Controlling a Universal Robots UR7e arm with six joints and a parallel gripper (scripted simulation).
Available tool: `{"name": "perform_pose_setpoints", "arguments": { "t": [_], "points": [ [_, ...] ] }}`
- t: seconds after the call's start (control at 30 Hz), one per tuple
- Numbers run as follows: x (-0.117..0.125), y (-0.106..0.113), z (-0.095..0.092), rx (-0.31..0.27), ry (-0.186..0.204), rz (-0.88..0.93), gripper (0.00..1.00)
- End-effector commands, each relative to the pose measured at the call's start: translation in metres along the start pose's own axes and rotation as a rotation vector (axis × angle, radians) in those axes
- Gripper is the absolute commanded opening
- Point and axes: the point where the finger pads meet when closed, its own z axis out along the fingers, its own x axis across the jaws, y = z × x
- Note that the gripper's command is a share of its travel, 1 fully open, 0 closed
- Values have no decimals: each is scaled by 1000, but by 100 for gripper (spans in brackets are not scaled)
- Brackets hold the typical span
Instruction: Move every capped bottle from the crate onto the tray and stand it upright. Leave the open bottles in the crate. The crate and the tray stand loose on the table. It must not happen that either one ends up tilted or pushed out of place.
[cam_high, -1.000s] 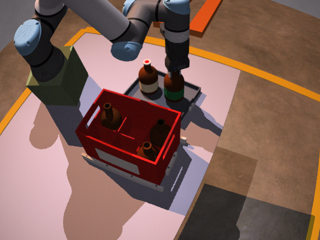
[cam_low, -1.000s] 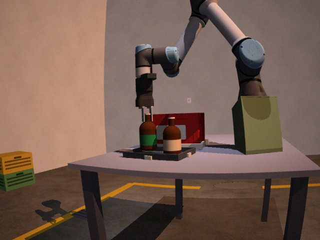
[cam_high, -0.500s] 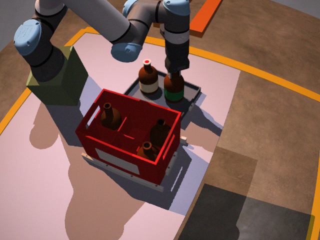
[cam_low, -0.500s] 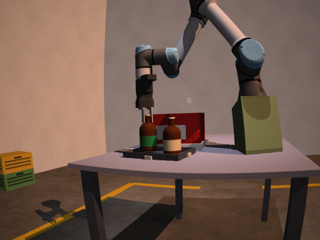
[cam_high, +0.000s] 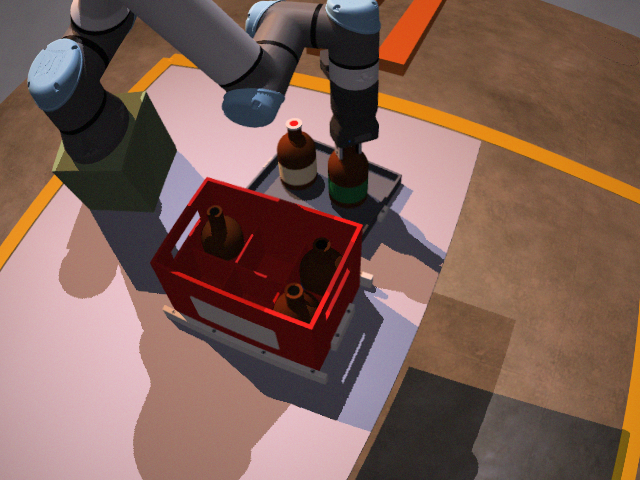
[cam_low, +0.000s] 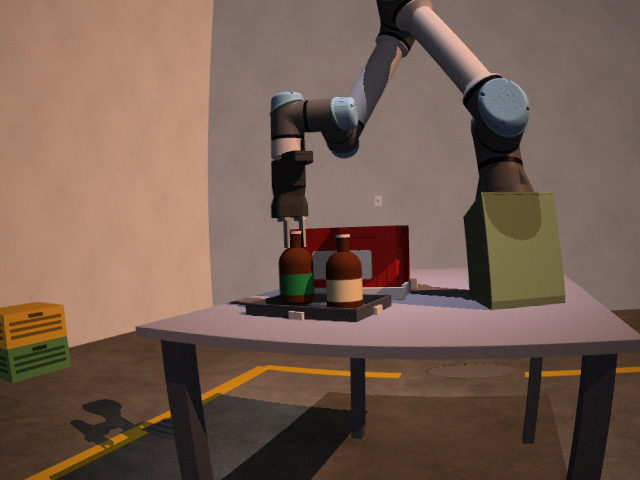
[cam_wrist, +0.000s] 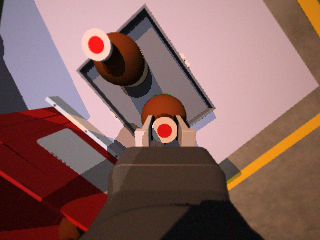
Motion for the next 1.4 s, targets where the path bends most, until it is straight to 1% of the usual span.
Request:
{"name": "perform_pose_setpoints", "arguments": {
  "t": [0.0,0.97,1.0,1.37],
  "points": [
    [0,0,1,-1,1,0,0],
    [0,0,8,-1,1,0,0],
    [0,0,7,-1,1,0,100],
    [0,0,7,-1,1,0,100]
  ]
}}
